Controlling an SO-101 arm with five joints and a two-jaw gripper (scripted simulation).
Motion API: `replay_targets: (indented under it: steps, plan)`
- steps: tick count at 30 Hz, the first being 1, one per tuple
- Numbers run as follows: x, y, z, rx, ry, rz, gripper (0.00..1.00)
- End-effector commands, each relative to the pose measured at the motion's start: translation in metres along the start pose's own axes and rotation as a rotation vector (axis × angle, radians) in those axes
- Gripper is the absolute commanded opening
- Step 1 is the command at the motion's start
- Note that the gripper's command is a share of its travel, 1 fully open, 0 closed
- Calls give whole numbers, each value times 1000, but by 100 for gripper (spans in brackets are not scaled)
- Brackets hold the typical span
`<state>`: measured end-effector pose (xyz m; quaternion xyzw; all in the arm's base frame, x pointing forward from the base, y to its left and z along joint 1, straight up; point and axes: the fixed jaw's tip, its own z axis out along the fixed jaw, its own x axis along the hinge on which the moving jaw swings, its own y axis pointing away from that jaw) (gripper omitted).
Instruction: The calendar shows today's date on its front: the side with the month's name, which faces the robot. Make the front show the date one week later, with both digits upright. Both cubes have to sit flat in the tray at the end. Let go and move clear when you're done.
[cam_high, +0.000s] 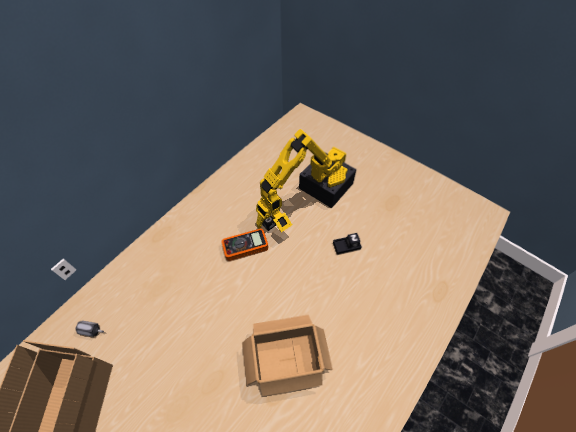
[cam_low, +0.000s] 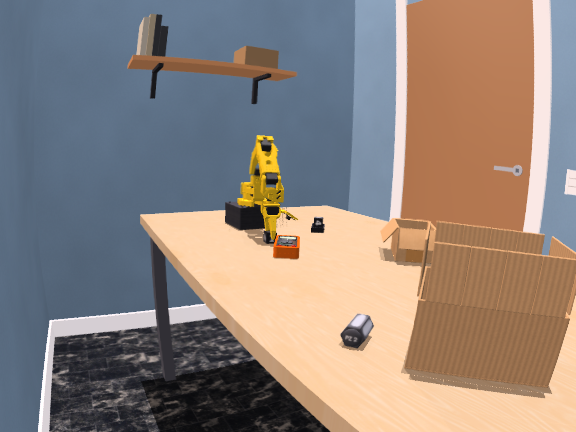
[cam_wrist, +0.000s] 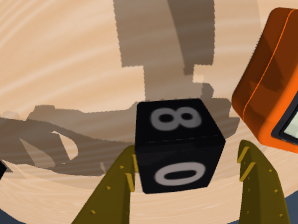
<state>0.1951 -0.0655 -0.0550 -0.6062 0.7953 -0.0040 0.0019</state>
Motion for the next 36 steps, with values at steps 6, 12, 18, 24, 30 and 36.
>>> replay_targets:
  steps: [6, 12, 18, 24, 30, 36]
  plan:
    - [2, 1, 2, -4, -2, 0, 36]
    - [2, 1, 2, -4, -2, 0, 36]
    - [2, -1, -7, -4, -2, 0, 36]
    - [2, -2, -28, -4, -2, 0, 36]
    - [2, -2, -42, -4, -2, 0, 36]
    - [2, 0, -56, -4, -2, 0, 36]
